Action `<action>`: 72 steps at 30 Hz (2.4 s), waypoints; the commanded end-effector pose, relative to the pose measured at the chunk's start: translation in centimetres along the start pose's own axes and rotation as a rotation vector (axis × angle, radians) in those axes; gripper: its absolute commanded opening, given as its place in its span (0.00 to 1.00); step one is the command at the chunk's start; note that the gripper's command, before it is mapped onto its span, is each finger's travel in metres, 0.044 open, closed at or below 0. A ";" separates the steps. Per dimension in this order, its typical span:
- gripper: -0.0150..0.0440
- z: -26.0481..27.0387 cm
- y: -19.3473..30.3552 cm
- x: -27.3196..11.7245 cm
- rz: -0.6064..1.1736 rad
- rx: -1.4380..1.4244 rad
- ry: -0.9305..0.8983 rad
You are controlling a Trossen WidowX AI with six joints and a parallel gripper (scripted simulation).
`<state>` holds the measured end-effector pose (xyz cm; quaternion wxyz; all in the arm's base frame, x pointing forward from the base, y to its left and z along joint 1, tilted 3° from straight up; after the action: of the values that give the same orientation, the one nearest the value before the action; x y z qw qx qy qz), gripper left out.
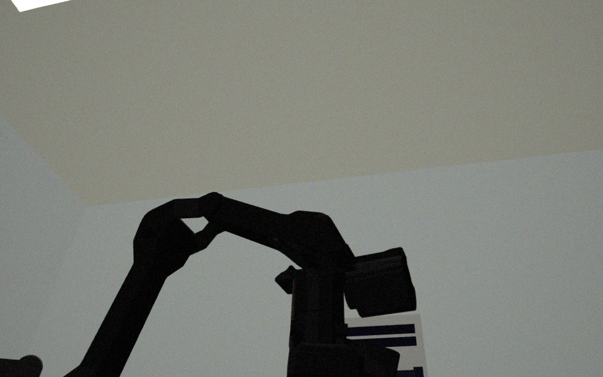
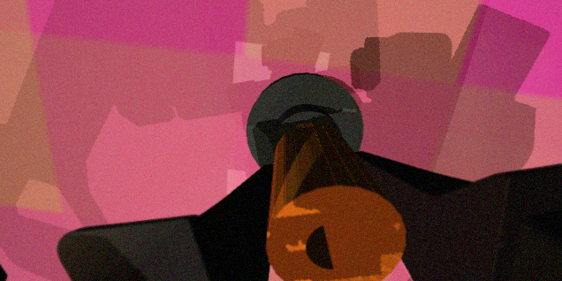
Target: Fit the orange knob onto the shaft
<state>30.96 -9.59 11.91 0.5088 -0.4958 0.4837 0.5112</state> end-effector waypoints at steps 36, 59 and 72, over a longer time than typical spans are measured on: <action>0.25 0.0 0.0 0.0 -0.001 -0.216 0.001; 0.25 0.0 0.0 -0.3 -0.001 -0.426 0.001; 0.25 0.0 -0.1 0.0 -0.001 -0.426 0.001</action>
<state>31.01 -9.61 11.99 0.3953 -0.5908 0.3673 0.5998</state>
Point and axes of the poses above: the point midway between the two fingers, 35 mm back from their tips, its own x axis out along the fingers, its own z axis across the jaws, y = z × x, the point moved 5 cm from there along -x, back along the fingers, and after that the axes turned 8 degrees about x, right-handed, at the moved point
